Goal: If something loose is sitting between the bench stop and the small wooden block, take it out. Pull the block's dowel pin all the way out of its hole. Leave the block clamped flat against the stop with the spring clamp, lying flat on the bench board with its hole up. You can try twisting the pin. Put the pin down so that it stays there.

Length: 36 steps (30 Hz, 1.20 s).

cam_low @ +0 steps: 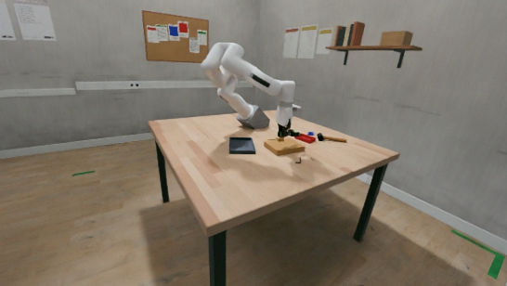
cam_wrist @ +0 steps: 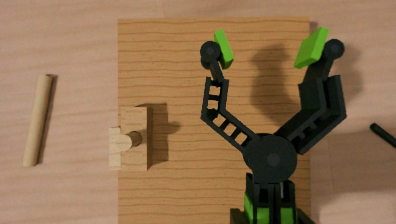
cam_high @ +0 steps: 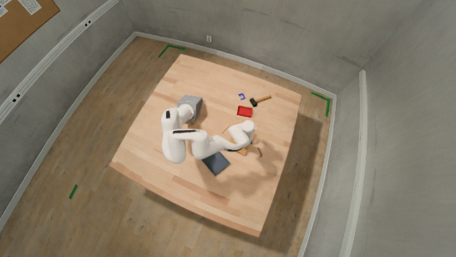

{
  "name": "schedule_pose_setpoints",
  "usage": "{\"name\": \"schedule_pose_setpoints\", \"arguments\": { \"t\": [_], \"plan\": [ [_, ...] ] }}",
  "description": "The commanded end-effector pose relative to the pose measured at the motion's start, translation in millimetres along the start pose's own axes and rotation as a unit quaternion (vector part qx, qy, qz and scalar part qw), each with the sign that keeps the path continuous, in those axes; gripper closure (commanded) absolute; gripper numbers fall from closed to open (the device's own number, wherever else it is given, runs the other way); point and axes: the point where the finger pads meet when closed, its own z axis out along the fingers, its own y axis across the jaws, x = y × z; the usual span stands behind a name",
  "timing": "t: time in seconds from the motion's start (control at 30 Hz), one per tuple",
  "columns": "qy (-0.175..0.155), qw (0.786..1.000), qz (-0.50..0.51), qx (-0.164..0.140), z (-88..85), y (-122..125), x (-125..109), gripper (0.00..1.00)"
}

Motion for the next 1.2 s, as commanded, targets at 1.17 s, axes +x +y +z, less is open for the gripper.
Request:
{"name": "schedule_pose_setpoints", "arguments": {
  "t": [1.17],
  "plan": [
    [0.001, 1.000, 0.004, -0.001, -0.7, -85.4, -60.9, 0.73]
  ]
}}
